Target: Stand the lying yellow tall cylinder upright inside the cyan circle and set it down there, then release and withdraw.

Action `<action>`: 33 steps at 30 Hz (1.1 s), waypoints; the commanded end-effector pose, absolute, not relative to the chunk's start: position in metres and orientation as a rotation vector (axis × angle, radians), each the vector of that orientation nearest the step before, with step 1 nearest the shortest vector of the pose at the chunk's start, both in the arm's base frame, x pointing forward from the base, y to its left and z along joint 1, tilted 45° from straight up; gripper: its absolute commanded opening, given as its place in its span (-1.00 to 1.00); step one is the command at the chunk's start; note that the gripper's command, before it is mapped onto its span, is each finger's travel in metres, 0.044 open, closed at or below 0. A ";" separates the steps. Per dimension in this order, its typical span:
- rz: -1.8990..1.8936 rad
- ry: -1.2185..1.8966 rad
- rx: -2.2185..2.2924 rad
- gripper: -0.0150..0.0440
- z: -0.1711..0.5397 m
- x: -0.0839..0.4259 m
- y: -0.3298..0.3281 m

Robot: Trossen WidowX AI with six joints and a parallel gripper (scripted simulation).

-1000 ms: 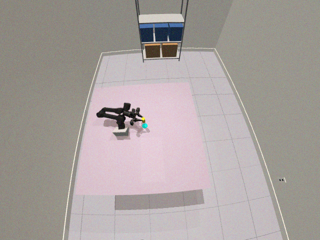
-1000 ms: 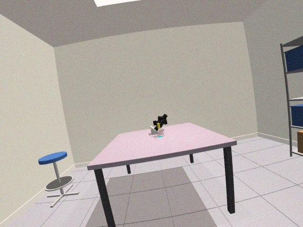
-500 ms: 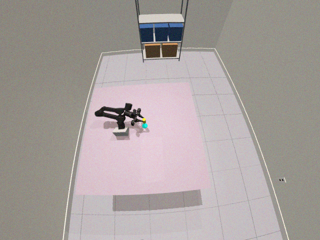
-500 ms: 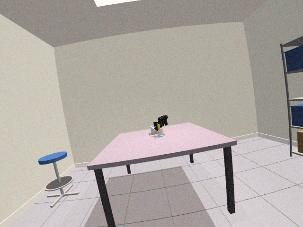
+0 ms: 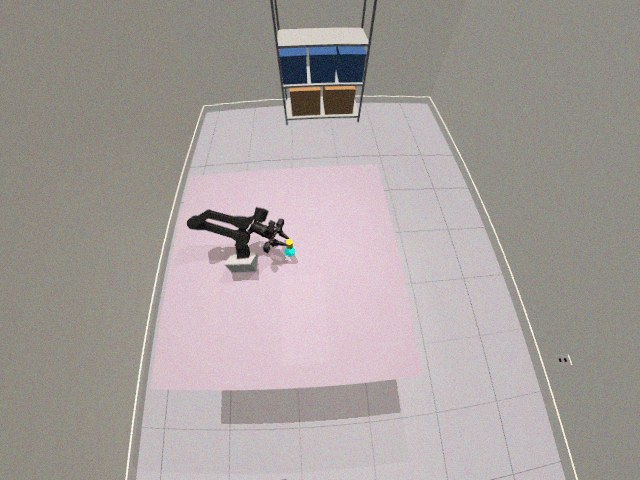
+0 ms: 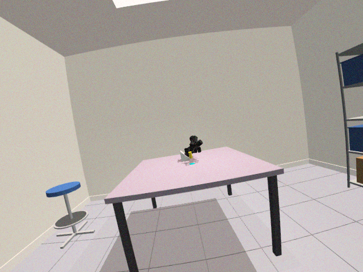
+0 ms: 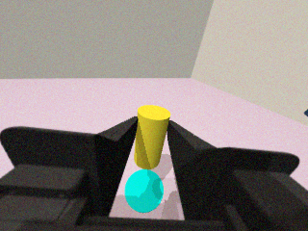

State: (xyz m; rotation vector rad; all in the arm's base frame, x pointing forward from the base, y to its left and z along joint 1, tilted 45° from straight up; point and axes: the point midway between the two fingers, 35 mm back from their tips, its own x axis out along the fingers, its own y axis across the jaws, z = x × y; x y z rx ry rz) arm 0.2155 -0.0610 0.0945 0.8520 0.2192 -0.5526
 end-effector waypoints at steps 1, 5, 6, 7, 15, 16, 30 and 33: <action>-0.570 0.235 0.850 -0.14 0.086 0.216 -0.056; -0.577 0.240 0.848 -0.14 0.082 0.217 -0.052; -0.579 0.241 0.847 -0.14 0.081 0.217 -0.050; -0.581 0.241 0.846 -0.14 0.080 0.217 -0.049; -0.592 0.243 0.835 -0.14 0.072 0.217 -0.040; -0.593 0.243 0.834 -0.14 0.072 0.217 -0.038; -0.598 0.226 0.806 -0.14 0.063 0.215 -0.024; -0.600 0.226 0.806 -0.14 0.062 0.215 -0.022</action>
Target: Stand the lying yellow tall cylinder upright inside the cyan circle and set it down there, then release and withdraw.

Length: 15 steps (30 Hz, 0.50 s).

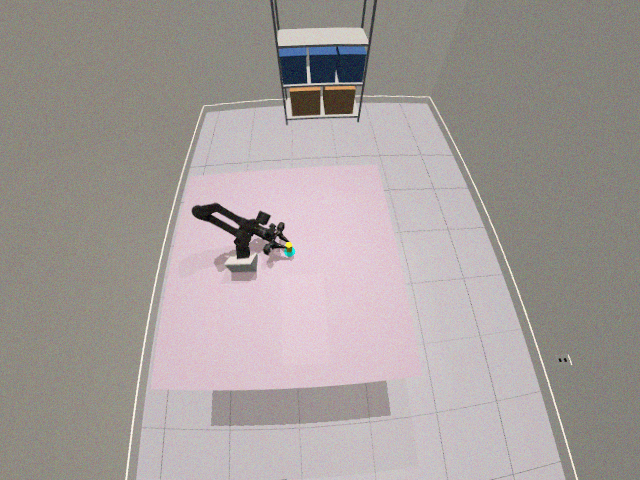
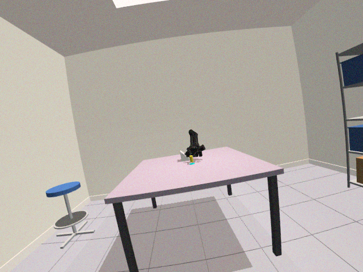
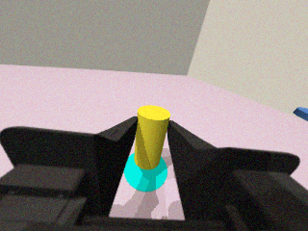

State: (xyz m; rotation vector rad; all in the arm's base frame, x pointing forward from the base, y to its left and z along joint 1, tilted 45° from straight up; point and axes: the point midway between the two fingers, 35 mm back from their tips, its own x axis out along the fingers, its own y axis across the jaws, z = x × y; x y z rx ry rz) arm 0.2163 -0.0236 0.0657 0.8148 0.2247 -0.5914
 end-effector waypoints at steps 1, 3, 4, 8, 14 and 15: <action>-0.600 0.227 0.806 -0.14 0.061 0.216 -0.021; -0.602 0.228 0.806 -0.14 0.059 0.216 -0.020; -0.602 0.228 0.806 -0.14 0.058 0.217 -0.019; -0.605 0.229 0.806 -0.14 0.055 0.218 -0.015; -0.607 0.229 0.804 -0.14 0.050 0.219 -0.011; -0.607 0.229 0.804 -0.14 0.050 0.219 -0.011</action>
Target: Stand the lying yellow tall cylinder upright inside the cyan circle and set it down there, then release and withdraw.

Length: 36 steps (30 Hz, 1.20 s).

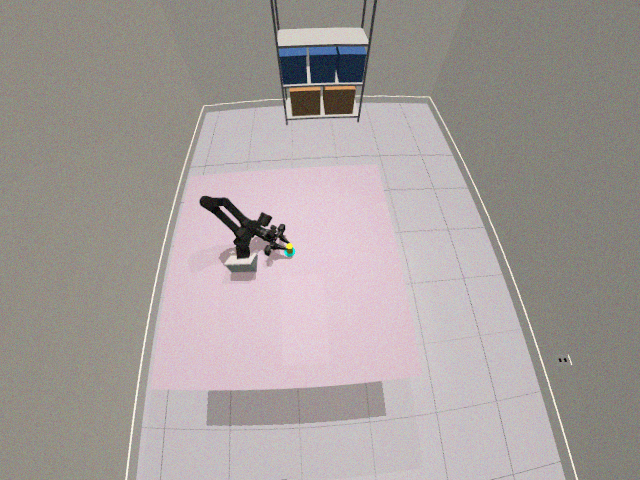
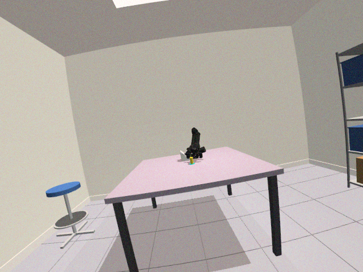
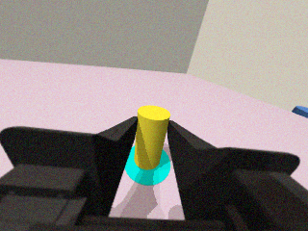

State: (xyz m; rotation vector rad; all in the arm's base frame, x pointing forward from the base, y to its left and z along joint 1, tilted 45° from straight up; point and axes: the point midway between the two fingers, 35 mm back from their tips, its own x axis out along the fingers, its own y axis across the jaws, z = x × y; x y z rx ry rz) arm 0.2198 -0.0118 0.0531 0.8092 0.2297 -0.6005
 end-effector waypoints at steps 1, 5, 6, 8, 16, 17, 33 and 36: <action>-0.607 0.229 0.804 -0.14 0.050 0.219 -0.011; -0.607 0.229 0.804 -0.14 0.050 0.219 -0.011; -0.607 0.229 0.804 -0.14 0.050 0.219 -0.011; -0.607 0.229 0.804 -0.14 0.050 0.219 -0.011; -0.607 0.229 0.804 0.40 0.050 0.219 -0.011; -0.607 0.229 0.804 0.49 0.050 0.219 -0.011; -0.608 0.251 0.829 0.86 0.059 0.223 -0.025; -0.604 0.254 0.837 0.86 0.065 0.223 -0.032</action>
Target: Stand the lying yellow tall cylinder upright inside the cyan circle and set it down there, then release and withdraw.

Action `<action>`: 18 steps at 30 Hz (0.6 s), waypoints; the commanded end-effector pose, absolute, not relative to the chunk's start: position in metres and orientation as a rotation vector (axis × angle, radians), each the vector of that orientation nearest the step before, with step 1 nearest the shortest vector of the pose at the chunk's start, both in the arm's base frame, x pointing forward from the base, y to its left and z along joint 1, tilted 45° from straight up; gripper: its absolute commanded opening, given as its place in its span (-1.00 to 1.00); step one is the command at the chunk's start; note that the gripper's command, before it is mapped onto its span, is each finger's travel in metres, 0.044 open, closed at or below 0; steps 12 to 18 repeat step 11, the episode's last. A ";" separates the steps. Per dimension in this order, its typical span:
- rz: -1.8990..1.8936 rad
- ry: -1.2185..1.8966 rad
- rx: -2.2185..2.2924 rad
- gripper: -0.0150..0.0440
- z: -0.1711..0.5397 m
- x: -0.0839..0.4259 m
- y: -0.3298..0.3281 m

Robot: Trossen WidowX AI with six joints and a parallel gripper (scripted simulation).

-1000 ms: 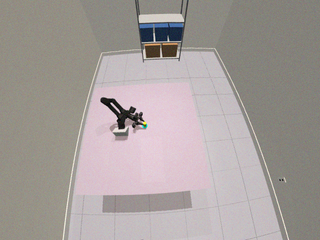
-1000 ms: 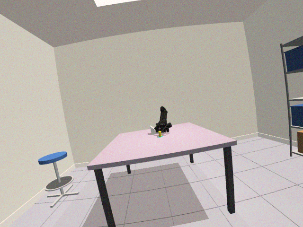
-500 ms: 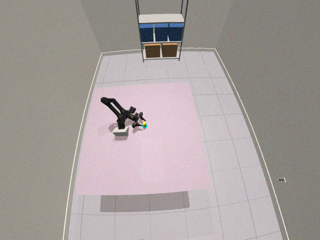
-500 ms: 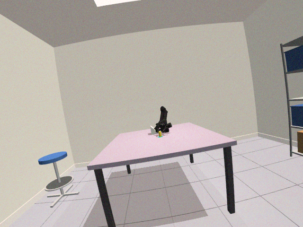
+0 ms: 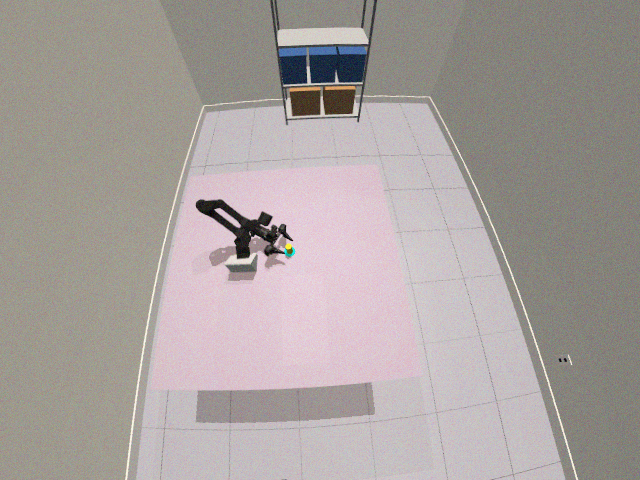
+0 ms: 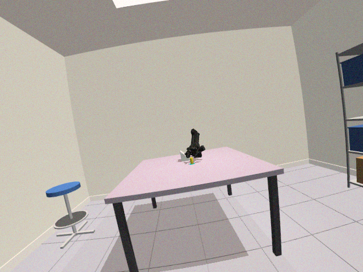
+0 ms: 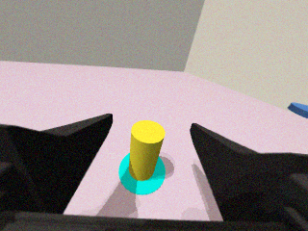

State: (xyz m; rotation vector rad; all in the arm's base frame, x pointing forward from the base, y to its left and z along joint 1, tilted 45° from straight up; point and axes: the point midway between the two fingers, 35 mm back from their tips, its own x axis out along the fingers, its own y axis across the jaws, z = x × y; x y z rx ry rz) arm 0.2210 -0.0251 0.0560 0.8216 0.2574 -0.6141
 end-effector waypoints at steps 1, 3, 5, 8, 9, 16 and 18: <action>-0.602 0.255 0.840 0.86 0.067 0.223 -0.034; -0.597 0.254 0.844 0.86 0.071 0.222 -0.038; -0.592 0.252 0.847 0.86 0.075 0.222 -0.043; -0.582 0.245 0.849 0.86 0.081 0.220 -0.049; -0.579 0.243 0.849 0.86 0.083 0.219 -0.052; -0.571 0.236 0.848 0.86 0.088 0.217 -0.056; -0.571 0.236 0.848 0.86 0.088 0.217 -0.056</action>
